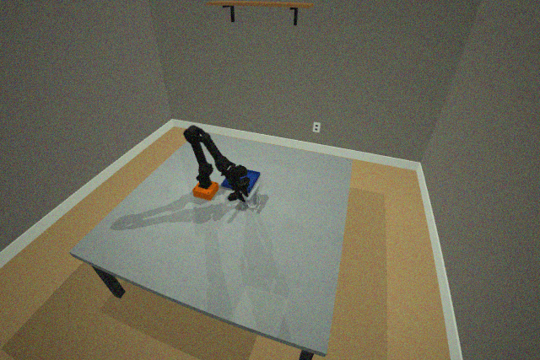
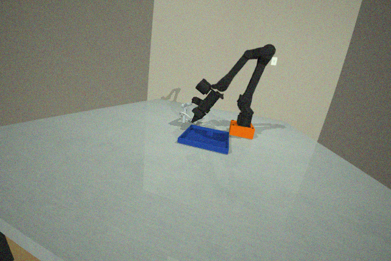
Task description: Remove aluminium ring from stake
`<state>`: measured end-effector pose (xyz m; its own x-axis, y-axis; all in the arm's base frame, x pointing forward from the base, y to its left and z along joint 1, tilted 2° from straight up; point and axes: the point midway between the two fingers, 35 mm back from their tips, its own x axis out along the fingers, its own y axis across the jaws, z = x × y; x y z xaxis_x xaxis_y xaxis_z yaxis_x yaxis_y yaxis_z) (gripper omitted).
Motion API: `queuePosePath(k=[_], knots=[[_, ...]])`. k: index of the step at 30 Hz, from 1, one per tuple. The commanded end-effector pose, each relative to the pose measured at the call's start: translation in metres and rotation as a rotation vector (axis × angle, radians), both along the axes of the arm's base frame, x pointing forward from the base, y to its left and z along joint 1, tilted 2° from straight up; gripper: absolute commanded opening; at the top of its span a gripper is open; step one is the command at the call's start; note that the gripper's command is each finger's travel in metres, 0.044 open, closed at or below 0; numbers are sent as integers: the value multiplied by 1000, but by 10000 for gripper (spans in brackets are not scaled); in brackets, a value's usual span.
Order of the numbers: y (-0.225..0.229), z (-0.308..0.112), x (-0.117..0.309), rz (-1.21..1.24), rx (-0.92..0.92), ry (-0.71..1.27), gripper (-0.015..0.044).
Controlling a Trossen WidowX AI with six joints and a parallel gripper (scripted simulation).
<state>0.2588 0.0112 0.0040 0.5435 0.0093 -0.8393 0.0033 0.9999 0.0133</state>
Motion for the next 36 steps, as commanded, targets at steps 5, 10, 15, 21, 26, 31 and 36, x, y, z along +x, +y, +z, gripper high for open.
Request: queuePosePath(k=[5, 10, 15, 21, 26, 31, 36], knots=[[0, 0, 0, 0, 0, 0, 47], [0, 0, 0, 0, 0, 0, 13], [0, 5, 0, 1, 0, 1, 0], [0, 14, -1, 4, 1, 4, 0], [0, 21, -2, 6, 2, 7, 0], [2, 24, -1, 3, -5, 37, 0], [5, 27, 2, -3, -21, 97, 0]])
